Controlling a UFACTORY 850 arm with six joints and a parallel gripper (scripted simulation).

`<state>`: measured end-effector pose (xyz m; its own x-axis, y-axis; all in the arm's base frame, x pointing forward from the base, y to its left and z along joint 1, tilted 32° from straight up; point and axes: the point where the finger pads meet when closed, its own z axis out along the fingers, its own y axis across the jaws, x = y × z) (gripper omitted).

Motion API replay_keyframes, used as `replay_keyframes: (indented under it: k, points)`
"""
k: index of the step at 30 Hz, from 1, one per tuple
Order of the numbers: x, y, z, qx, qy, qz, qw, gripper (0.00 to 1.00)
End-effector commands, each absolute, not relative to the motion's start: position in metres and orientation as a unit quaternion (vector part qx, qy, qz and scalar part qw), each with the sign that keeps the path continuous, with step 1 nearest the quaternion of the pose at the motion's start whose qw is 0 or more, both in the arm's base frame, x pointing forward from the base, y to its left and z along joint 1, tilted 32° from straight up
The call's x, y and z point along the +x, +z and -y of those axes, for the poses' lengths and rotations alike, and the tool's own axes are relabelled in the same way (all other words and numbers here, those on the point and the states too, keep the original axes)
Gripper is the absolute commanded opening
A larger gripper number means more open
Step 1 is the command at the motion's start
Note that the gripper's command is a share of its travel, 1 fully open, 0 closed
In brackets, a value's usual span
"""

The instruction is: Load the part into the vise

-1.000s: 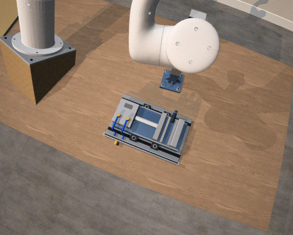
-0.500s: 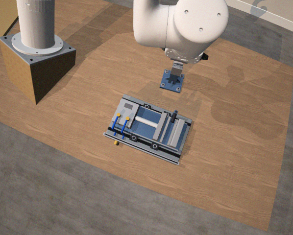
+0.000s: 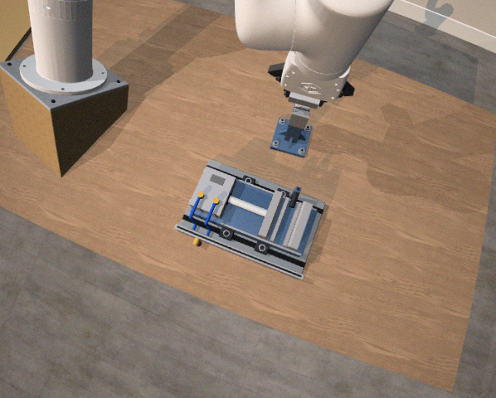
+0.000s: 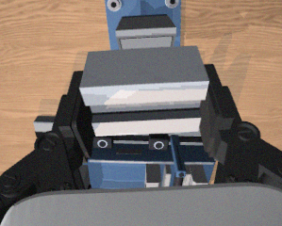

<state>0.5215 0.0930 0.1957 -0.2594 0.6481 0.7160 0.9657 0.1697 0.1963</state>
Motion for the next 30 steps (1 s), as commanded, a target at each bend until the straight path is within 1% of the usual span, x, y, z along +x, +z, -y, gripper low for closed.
replay_keyframes:
  k: [1,9,30]
  points:
    - [0.522,0.1968,-0.0931,-0.564,-0.312,0.73,0.229,0.0]
    - [0.5217,0.1973,-0.0938,-0.576,-0.289,0.738,0.199,0.0]
    - [0.5213,0.1982,-0.0949,-0.593,-0.253,0.749,0.154,0.0]
